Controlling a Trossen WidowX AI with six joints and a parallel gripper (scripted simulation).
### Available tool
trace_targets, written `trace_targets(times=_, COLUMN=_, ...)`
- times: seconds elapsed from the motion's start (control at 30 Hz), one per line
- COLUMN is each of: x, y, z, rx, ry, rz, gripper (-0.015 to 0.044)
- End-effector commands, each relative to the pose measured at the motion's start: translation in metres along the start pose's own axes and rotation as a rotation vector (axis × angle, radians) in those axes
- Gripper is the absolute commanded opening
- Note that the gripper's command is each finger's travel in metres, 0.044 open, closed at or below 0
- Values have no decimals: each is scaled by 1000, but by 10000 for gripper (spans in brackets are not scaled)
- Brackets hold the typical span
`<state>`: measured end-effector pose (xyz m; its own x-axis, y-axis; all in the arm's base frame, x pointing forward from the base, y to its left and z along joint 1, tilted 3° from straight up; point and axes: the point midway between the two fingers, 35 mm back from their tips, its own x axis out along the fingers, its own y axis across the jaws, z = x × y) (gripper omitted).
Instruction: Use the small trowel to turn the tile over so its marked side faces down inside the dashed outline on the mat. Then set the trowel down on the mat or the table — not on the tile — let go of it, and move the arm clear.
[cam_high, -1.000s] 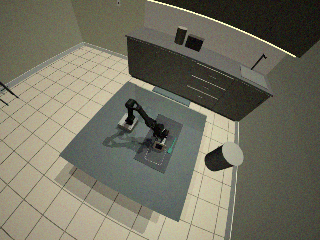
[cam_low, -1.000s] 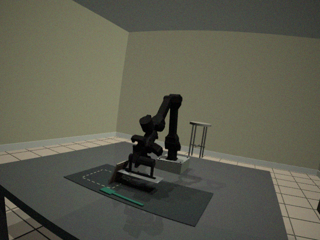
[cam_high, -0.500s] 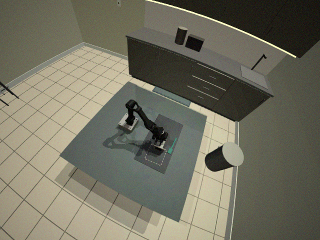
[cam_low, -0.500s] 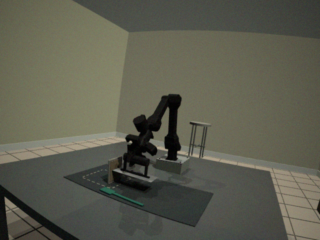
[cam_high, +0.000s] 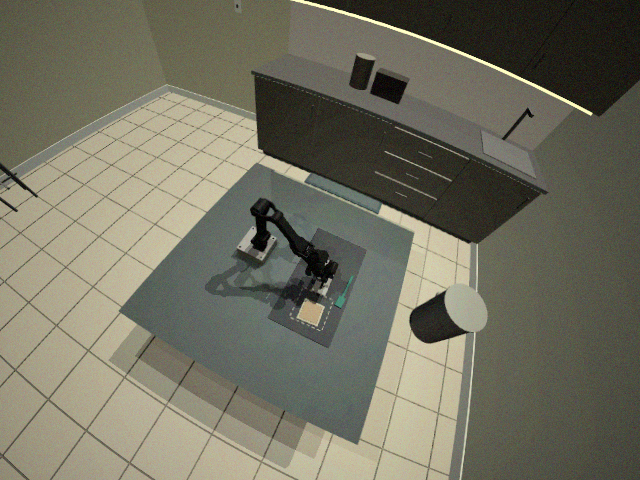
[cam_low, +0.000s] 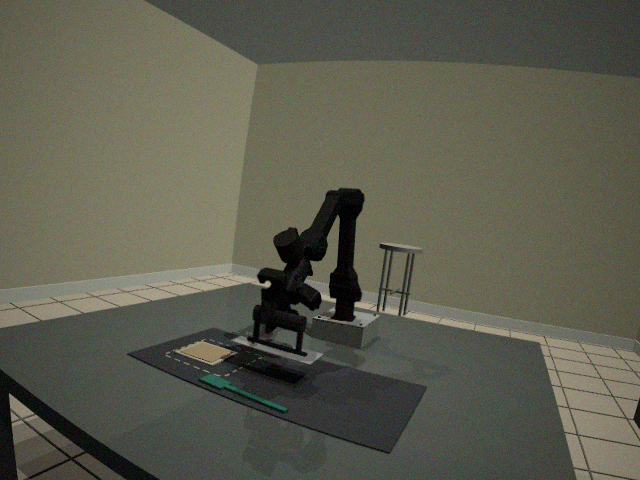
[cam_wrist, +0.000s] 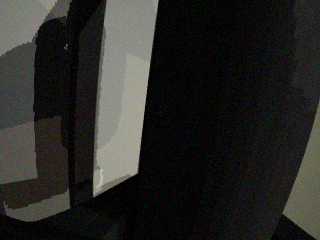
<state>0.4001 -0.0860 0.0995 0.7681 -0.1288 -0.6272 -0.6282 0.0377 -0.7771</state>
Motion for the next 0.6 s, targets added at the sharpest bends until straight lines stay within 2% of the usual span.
trace_targets(times=0.0, x=-8, y=-16, z=16, rx=0, ry=0, rz=-29, gripper=0)
trace_targets(times=0.2, x=-17, y=-23, z=38, rx=2, ry=-1, rz=-31, gripper=0)
trace_targets(times=0.57, x=-17, y=-24, z=38, rx=2, ry=-1, rz=-31, gripper=0)
